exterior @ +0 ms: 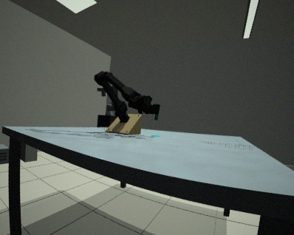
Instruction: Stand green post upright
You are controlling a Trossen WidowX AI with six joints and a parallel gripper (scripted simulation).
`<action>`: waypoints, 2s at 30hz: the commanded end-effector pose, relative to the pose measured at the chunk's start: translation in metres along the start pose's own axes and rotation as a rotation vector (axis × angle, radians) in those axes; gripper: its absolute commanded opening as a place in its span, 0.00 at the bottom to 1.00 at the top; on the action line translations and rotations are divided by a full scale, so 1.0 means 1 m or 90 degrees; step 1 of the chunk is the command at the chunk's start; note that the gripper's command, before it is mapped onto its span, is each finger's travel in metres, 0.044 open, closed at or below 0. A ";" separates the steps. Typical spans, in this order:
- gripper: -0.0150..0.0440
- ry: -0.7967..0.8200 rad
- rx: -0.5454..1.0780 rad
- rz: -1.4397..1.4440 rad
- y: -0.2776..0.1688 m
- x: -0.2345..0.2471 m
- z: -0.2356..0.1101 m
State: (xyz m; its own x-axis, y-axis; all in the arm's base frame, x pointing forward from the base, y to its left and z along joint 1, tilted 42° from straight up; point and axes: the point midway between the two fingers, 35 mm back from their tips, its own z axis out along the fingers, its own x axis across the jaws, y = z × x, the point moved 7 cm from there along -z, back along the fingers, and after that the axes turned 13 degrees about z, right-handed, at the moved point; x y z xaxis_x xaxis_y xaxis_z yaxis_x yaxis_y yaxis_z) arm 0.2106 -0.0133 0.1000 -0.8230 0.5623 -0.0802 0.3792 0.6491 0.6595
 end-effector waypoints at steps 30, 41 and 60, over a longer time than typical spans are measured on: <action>0.29 0.035 0.046 -0.073 -0.078 -0.025 0.017; 0.29 0.062 0.064 -0.058 -0.090 -0.028 0.029; 0.83 0.062 0.064 -0.058 -0.090 -0.028 0.029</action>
State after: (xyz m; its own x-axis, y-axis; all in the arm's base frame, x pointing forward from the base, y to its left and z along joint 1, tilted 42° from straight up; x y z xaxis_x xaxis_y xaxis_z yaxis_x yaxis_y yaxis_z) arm 0.2112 -0.0718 0.0217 -0.8895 0.4536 -0.0552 0.3417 0.7404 0.5788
